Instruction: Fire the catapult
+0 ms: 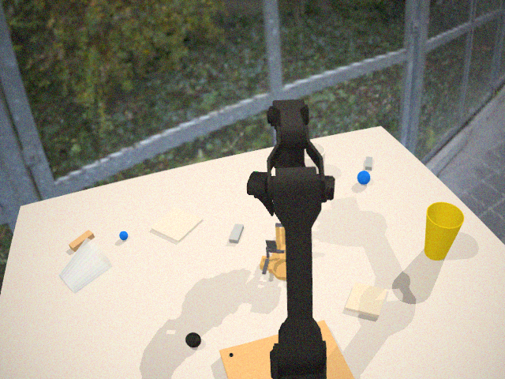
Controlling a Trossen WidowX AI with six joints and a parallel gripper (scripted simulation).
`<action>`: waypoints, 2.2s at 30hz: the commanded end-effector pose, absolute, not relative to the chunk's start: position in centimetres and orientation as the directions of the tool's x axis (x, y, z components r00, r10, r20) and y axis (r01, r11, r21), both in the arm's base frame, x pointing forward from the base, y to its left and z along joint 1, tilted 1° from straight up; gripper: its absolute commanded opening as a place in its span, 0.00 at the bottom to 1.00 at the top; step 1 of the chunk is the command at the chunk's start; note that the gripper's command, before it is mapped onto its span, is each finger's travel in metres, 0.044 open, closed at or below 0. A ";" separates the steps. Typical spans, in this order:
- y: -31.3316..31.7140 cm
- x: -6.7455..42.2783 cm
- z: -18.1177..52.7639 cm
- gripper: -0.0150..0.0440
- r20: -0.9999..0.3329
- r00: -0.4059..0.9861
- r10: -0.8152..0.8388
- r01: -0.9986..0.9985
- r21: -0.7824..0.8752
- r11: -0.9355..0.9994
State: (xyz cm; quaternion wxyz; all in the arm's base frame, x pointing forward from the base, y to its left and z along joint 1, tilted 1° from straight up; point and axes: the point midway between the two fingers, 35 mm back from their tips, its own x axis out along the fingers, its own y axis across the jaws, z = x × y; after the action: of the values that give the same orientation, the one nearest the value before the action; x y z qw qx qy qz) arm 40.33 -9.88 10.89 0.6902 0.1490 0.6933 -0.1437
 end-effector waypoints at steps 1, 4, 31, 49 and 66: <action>-9.8 40.0 15.1 1.00 -1.000 0.019 0.003 0.404 0.011 0.915; -9.9 40.3 13.7 1.00 -1.000 0.022 0.002 0.405 0.011 0.914; -9.8 40.2 8.7 1.00 -1.000 0.025 -0.001 0.404 0.009 0.915; -9.8 40.2 5.8 1.00 -1.000 0.025 -0.001 0.404 0.009 0.915; -9.8 40.3 5.1 0.69 -1.000 0.028 0.001 0.403 0.012 0.915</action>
State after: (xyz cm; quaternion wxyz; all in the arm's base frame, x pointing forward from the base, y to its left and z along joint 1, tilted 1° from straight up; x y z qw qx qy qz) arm 40.28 -9.79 5.00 0.7012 0.1478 0.6825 -0.1435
